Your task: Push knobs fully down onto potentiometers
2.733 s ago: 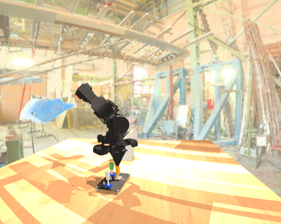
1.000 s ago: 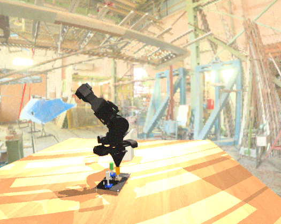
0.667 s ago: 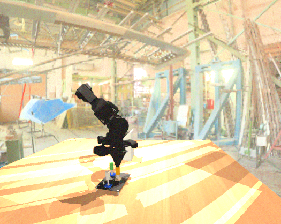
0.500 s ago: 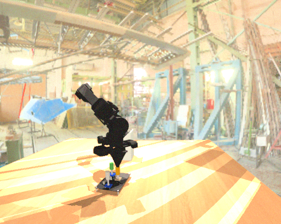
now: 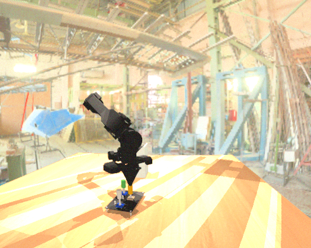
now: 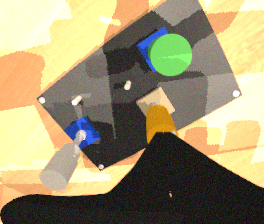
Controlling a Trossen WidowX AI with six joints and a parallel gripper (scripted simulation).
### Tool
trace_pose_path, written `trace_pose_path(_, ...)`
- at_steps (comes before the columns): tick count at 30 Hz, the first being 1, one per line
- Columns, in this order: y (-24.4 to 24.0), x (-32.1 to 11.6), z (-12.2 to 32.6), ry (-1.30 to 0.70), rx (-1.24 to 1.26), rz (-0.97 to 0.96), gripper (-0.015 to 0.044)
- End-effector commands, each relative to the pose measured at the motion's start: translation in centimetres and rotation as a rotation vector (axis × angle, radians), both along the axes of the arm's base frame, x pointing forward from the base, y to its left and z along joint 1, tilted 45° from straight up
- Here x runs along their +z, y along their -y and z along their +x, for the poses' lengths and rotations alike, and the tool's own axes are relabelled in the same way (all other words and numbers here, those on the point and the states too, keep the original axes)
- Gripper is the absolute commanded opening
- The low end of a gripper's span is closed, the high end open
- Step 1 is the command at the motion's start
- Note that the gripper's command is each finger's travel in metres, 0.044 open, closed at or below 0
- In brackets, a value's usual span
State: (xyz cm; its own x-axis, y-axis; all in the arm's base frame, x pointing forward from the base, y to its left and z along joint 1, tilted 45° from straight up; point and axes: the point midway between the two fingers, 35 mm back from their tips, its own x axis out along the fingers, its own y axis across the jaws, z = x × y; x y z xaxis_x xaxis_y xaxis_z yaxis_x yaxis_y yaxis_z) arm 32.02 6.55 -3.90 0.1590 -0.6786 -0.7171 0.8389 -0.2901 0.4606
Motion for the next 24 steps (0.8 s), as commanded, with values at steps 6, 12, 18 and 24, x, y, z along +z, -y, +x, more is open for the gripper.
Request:
trace_pose_path(6,1.06,-0.89,0.35,0.0,-0.016,-0.006,0.0)
trace_pose_path(12,1.06,-0.89,0.35,0.0,-0.016,-0.006,0.0)
trace_pose_path(18,1.26,-1.1,0.39,0.0,-0.016,-0.006,0.0)
trace_pose_path(24,1.26,-1.1,0.39,0.0,-0.016,-0.006,0.0)
